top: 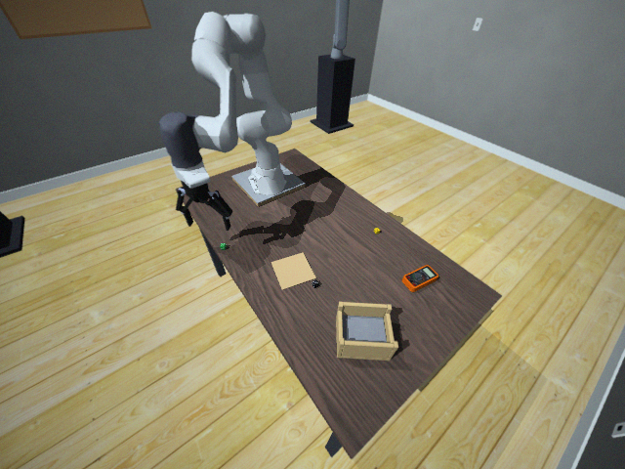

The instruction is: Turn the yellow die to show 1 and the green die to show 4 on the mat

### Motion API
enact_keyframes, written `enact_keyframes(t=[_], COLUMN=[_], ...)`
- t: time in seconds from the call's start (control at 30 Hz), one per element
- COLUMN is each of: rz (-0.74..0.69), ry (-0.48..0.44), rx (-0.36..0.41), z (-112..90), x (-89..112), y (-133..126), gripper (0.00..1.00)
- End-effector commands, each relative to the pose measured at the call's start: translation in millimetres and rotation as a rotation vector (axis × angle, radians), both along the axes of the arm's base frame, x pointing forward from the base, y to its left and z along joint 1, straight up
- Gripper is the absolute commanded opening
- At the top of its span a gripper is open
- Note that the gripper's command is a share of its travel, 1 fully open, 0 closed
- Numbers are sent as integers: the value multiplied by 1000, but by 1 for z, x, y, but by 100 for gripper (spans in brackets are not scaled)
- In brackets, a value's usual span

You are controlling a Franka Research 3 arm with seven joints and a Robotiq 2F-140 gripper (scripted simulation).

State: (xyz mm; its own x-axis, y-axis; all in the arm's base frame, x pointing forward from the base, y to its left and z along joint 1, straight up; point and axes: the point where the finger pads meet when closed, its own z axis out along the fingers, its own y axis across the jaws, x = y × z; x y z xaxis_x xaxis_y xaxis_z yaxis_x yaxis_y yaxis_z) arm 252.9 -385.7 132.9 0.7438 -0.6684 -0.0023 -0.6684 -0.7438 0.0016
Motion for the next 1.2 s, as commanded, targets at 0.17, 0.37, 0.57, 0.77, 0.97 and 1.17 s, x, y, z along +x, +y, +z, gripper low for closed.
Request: enact_keyframes(t=[0.17,0.37,0.57,0.77,0.97,1.17], rz=[-10,-10,-10,-10,-10,-10], ry=[-3,-3,-3,-3,-3,-3], rx=[1,2,2,2,1,2], z=[-3,-26,-50,-64,-73,-82], x=[1,1,2,2,2,2], y=[1,1,1,1,1,1], gripper=[100,100,100,100,100,100])
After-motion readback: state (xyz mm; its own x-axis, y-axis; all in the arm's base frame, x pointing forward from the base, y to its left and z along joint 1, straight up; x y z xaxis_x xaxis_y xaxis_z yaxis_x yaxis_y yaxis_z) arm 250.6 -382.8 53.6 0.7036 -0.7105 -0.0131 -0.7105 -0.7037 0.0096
